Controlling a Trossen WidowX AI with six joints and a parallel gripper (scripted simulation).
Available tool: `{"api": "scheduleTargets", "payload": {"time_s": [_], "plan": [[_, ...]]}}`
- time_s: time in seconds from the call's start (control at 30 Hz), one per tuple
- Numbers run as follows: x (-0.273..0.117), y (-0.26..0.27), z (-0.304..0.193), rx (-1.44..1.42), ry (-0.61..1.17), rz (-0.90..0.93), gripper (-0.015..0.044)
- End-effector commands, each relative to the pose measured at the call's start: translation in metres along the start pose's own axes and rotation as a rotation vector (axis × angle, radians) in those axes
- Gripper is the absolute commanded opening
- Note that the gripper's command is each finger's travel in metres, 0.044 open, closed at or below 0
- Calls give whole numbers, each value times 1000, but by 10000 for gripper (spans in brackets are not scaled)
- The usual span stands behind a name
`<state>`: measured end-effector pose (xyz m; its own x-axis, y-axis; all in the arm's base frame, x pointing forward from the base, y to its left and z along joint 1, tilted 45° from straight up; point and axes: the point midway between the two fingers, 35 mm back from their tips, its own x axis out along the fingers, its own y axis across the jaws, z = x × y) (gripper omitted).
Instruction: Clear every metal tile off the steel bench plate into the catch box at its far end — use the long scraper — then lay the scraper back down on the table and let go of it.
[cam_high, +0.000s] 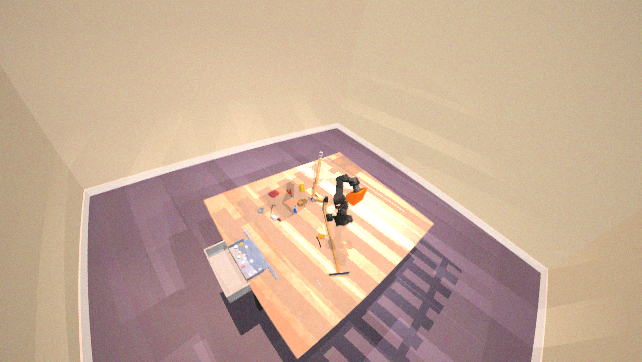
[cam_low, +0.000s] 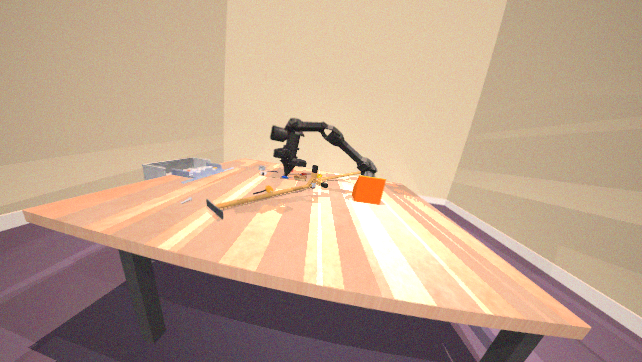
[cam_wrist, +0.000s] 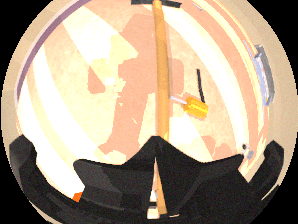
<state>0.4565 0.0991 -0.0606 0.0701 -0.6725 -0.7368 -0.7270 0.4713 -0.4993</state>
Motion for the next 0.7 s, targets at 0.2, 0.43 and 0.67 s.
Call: {"api": "scheduleTargets", "payload": {"time_s": [0.2,0.43,0.67], "plan": [[-24,12,-1,229,-43,-14,0],[-41,20,-3,386,-76,-20,0],[-55,27,-6,528,-108,-20,0]]}}
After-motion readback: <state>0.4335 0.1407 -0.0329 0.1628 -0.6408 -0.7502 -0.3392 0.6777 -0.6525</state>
